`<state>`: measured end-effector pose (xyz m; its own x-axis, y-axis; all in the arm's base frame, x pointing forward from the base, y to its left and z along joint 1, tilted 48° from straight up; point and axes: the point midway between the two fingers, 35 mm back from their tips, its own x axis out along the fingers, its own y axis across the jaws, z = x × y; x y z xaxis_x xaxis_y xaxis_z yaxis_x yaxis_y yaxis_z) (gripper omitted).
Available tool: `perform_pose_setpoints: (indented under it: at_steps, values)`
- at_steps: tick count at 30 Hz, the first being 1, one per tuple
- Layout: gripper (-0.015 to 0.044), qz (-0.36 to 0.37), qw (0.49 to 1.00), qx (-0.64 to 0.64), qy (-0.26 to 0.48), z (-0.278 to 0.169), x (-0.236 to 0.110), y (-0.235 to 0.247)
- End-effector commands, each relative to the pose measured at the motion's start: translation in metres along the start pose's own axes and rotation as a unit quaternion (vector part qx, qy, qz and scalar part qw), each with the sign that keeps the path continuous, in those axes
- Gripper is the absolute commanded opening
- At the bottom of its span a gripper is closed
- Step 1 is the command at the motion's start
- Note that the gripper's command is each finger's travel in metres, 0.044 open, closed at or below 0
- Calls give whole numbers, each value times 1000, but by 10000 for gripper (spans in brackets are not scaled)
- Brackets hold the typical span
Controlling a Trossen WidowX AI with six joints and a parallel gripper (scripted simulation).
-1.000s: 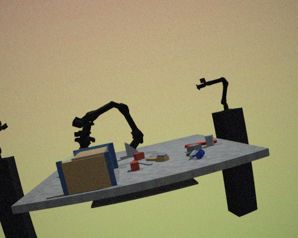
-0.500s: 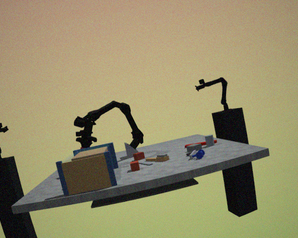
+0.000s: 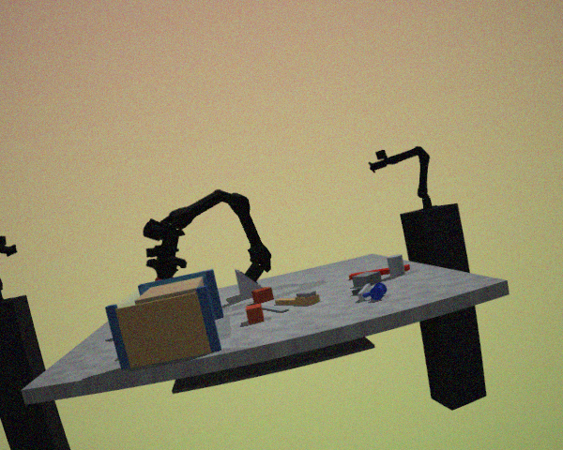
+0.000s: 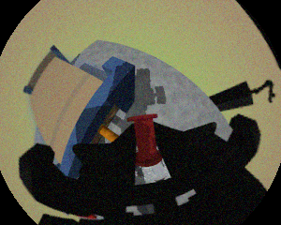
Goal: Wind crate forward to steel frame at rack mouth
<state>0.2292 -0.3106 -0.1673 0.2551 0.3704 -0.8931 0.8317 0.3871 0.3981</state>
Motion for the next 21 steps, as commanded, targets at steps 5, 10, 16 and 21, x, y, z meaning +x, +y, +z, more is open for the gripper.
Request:
perform_pose_setpoints:
  at_steps: [5,10,16,21]
  values:
    - [0,16,1000,-1,14,-13,-2,23]
    - [0,16,1000,0,14,-16,-4,28]
    - [0,16,1000,0,14,-20,-6,34]
    - [0,16,1000,0,15,-23,-7,38]
